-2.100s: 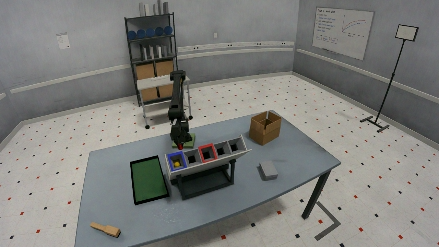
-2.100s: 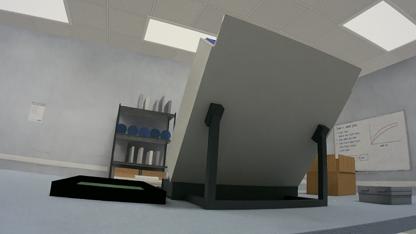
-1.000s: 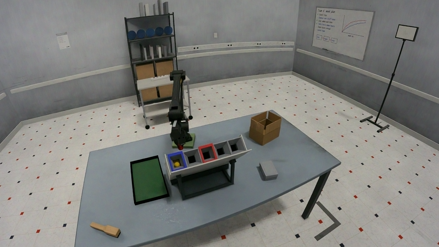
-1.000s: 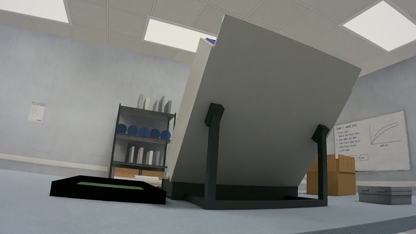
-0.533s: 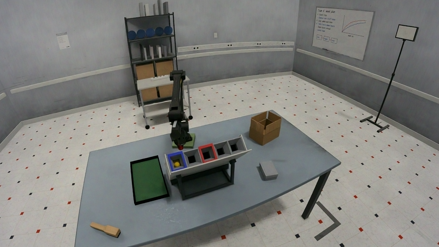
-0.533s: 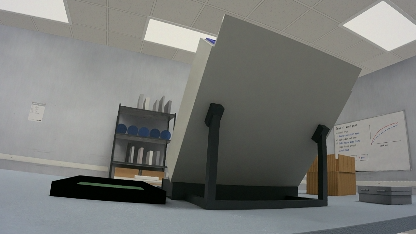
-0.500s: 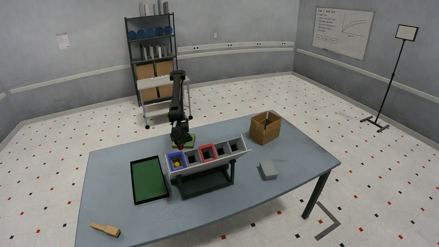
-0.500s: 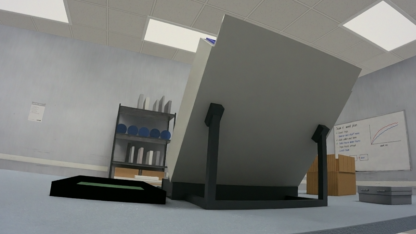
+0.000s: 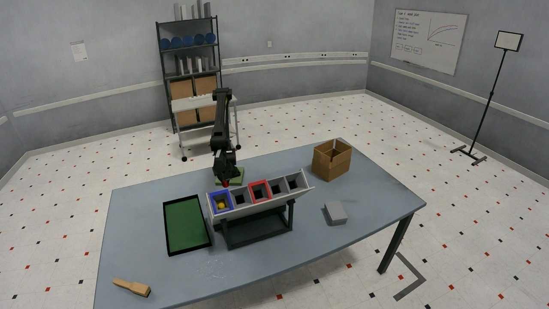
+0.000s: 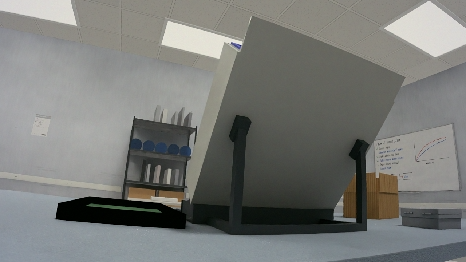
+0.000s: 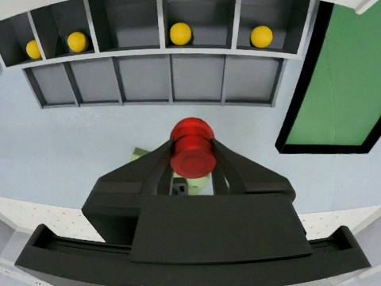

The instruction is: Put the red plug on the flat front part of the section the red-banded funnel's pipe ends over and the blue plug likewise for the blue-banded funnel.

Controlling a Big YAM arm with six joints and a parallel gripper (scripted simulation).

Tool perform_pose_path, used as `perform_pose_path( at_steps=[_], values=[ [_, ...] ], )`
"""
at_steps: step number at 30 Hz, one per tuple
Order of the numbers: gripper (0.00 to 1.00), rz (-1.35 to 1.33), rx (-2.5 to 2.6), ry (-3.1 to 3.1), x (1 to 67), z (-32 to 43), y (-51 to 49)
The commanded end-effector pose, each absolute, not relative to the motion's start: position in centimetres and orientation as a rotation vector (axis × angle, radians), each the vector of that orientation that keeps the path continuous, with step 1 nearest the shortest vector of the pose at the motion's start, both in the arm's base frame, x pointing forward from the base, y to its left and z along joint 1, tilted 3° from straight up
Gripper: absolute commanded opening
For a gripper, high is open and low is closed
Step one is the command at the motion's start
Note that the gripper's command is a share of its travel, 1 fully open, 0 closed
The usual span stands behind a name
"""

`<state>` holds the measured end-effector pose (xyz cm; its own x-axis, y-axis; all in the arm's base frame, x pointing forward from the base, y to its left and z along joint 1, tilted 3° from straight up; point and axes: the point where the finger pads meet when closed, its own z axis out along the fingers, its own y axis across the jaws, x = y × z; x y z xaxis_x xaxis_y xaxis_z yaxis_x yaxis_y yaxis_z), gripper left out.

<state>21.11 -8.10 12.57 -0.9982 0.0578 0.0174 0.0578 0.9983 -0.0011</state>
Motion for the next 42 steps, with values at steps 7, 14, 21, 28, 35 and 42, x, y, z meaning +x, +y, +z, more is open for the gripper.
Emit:
perform_pose_path(
  at_steps=[7, 14, 21, 28, 35, 42],
  values=[
    [0.00, 0.035, -0.089, -3.194, 23.8, 15.5, -9.3],
    [0.00, 0.035, -0.089, -3.194, 23.7, 13.2, -9.3],
    [0.00, 0.035, -0.089, -3.194, 23.2, 7.8, -9.0],
    [0.00, 0.036, -0.088, -3.194, 22.9, 3.9, -8.9],
    [0.00, 0.036, -0.089, -3.194, 22.8, 3.9, -8.9],
    [0.00, 0.036, -0.089, -3.195, 22.8, 3.9, -8.9]
  ],
)
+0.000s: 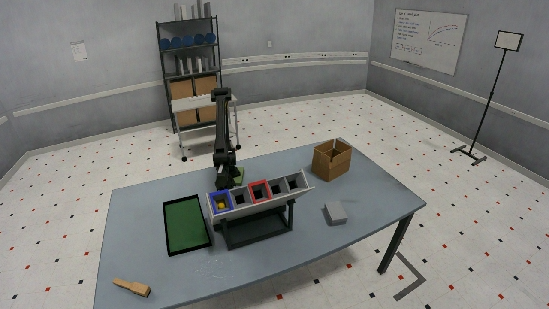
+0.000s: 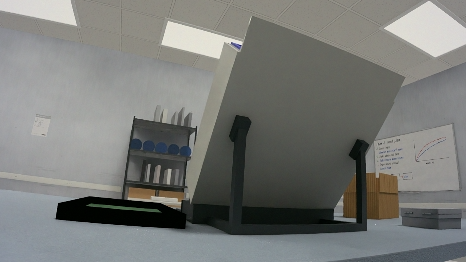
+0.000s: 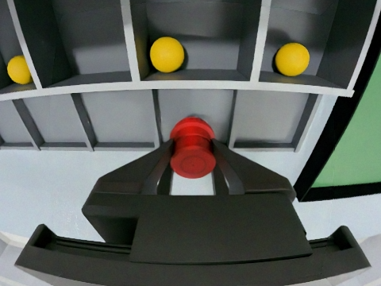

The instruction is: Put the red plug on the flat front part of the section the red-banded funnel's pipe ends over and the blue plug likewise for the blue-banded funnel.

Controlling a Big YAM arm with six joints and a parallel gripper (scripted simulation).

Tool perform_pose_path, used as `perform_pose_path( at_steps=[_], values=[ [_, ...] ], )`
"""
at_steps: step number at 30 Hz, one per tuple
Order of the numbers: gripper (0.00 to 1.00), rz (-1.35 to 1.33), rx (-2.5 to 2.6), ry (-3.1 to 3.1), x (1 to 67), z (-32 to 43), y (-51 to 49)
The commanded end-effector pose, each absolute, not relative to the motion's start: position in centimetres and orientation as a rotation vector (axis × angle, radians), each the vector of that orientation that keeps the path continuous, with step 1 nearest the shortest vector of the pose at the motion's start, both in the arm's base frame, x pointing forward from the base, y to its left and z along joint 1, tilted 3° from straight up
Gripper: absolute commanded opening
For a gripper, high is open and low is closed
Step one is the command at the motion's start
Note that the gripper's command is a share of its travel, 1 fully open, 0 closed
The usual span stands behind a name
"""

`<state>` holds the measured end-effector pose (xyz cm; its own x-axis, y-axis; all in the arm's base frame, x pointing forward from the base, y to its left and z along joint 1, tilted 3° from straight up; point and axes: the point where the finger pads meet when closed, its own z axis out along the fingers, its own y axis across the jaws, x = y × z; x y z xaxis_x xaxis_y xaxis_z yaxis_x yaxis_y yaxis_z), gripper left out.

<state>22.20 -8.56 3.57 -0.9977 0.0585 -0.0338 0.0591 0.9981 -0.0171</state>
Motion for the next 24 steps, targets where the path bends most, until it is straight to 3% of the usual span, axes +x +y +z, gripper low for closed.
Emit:
perform_pose_path(
  at_steps=[1, 24],
  values=[
    [0.00, -0.035, 0.086, 3.085, 22.8, 3.9, -8.9],
    [0.00, -0.035, 0.088, 3.091, 22.8, 2.0, -8.9]
  ],
)
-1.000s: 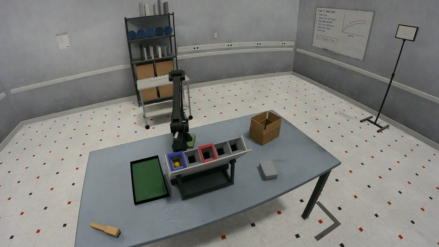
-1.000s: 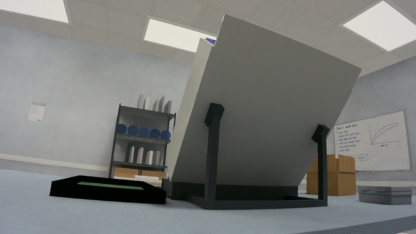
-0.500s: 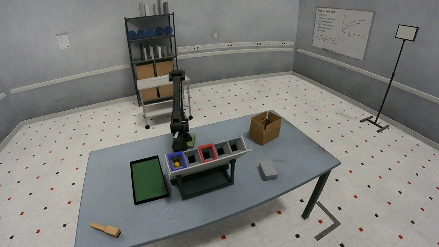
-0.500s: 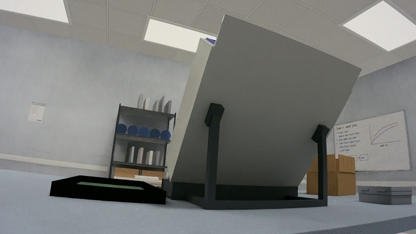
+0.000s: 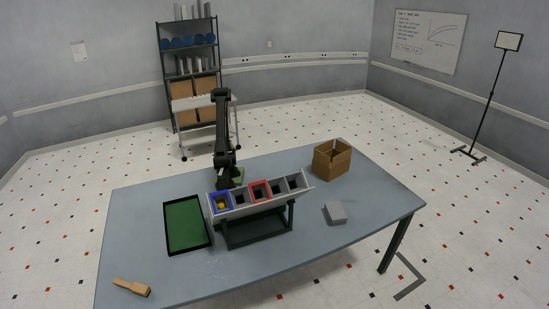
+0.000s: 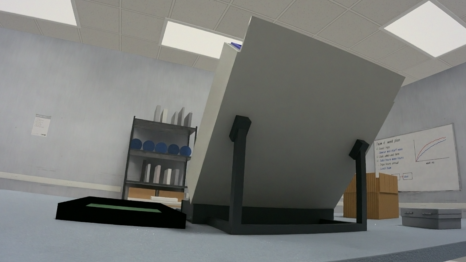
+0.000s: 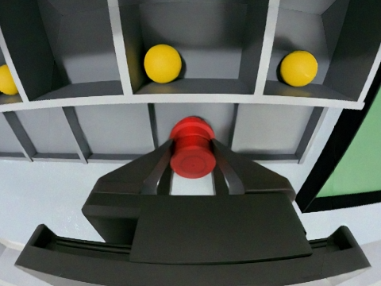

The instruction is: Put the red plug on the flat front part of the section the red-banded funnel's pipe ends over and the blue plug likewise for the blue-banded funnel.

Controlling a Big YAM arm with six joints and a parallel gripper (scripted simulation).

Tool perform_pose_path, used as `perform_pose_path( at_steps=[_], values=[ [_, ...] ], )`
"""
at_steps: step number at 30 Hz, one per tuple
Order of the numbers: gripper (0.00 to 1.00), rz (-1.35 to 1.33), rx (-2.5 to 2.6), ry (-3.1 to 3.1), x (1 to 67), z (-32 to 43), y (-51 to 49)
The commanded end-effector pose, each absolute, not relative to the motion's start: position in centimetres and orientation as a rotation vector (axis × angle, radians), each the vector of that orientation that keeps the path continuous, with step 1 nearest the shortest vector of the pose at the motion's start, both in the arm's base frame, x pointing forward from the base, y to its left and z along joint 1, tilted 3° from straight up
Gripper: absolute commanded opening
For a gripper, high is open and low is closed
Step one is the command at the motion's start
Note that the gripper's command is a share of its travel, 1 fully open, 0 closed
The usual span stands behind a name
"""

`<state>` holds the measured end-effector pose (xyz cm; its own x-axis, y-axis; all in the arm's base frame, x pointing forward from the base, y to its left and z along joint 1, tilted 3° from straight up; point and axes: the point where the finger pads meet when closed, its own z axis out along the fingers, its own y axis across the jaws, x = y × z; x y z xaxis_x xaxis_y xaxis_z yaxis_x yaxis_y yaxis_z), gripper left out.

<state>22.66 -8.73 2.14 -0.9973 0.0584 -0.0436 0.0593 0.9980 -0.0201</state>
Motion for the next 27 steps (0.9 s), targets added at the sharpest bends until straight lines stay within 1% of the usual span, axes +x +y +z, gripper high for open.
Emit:
perform_pose_path(
  at_steps=[1, 13, 14, 27],
  values=[
    [0.00, -0.035, 0.088, 3.090, 22.79, 1.92, -8.90],
    [0.00, -0.035, 0.086, 3.085, 22.63, 1.64, -8.94],
    [0.59, -0.043, 0.090, 3.077, 23.07, 2.22, -8.93],
    [0.59, -0.043, 0.090, 3.077, 23.07, 2.22, -8.93]
  ],
)
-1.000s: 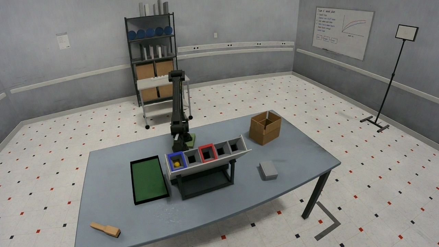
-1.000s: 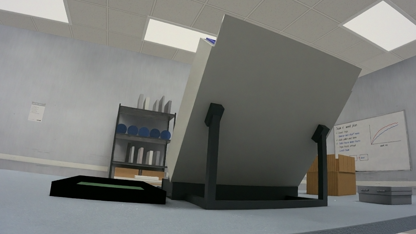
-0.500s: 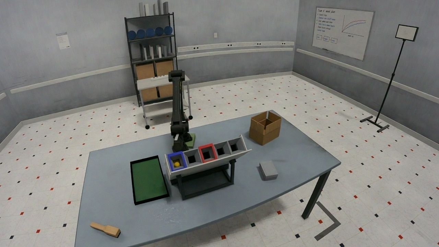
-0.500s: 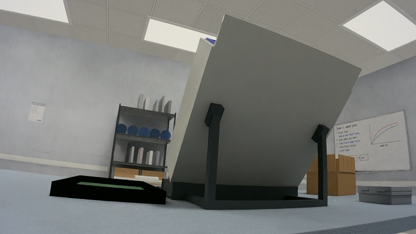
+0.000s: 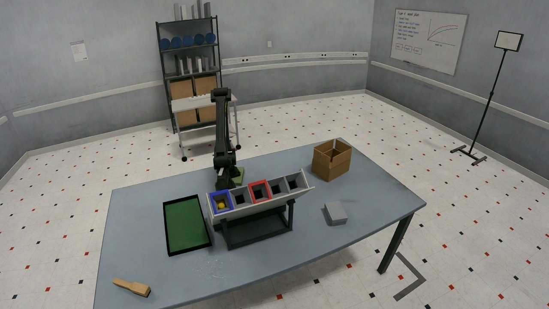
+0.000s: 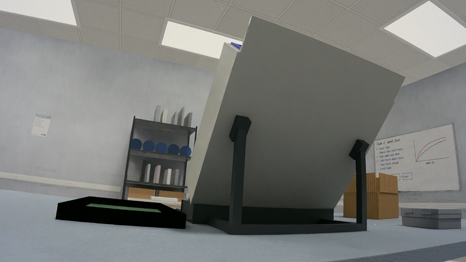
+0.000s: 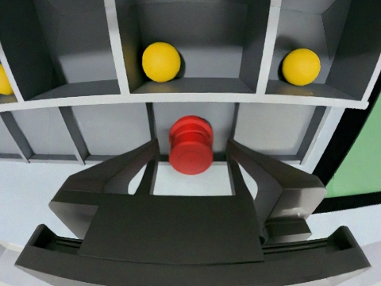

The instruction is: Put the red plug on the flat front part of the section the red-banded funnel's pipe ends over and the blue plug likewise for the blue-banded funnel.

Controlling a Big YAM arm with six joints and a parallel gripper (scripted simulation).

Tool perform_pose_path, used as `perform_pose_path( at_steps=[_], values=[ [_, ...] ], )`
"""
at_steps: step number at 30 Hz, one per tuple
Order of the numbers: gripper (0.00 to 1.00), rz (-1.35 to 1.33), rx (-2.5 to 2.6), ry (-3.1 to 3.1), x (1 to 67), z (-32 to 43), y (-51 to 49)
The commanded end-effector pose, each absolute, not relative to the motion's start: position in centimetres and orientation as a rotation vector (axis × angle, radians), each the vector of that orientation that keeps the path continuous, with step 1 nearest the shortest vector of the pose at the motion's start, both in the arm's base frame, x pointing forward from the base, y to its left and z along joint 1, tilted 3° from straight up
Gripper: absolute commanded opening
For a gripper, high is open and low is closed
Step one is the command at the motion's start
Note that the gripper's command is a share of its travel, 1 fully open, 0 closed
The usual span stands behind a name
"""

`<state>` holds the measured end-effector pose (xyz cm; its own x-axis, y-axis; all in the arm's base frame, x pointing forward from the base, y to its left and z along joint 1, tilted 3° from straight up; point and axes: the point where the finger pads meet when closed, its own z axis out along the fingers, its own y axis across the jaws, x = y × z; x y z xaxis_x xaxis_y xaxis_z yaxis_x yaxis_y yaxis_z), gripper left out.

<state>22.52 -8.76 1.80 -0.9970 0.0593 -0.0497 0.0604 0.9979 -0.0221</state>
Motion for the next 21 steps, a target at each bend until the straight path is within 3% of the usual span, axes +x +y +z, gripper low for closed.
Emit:
perform_pose_path(
  at_steps=[1, 21],
  values=[
    [0.59, -0.043, 0.090, 3.077, 23.07, 2.22, -8.93],
    [0.59, -0.042, 0.090, 3.078, 22.97, 3.00, -8.92]
  ],
)
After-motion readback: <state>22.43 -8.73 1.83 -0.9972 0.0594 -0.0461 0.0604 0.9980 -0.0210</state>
